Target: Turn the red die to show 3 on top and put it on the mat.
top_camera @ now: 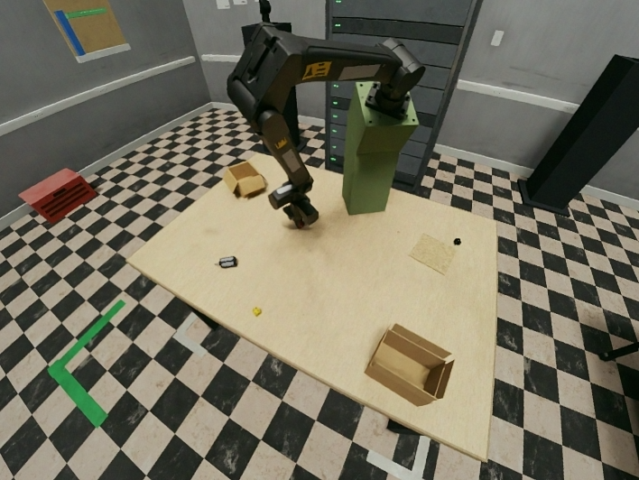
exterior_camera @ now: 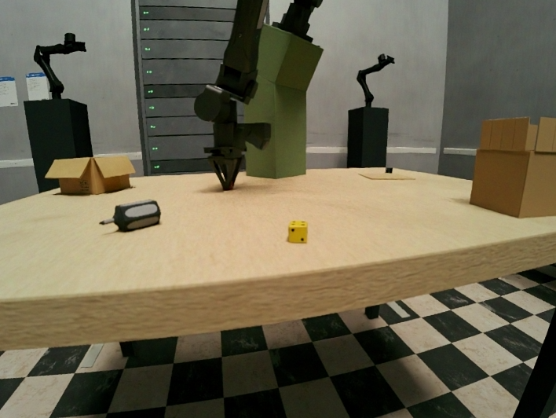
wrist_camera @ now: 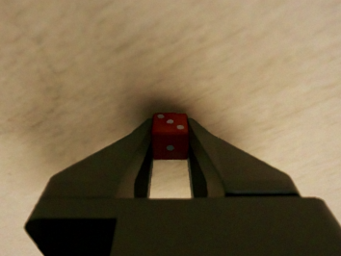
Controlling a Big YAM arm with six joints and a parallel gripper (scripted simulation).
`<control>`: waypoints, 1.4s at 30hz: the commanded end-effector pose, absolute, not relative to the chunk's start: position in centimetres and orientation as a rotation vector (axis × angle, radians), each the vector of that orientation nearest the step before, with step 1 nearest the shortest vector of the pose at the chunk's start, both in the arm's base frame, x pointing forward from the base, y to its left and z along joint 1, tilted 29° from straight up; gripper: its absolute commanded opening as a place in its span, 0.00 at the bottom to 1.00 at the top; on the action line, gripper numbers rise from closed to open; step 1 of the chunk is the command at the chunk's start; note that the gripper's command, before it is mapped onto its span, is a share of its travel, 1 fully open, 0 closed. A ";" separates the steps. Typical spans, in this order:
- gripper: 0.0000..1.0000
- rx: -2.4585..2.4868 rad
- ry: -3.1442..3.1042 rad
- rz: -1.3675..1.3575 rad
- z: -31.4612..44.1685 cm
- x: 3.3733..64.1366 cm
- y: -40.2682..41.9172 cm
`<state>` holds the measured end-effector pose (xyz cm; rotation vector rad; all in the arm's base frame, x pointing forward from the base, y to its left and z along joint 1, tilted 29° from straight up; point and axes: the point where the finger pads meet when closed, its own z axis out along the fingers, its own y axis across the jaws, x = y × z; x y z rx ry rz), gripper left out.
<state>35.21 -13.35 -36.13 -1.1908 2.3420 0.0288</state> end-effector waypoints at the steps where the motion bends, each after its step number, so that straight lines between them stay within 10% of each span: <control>1: 0.15 -1.197 2.342 0.041 -36.2 34.9 -12.3; 42: 0.15 -1.183 2.348 0.037 -29.0 31.3 -15.0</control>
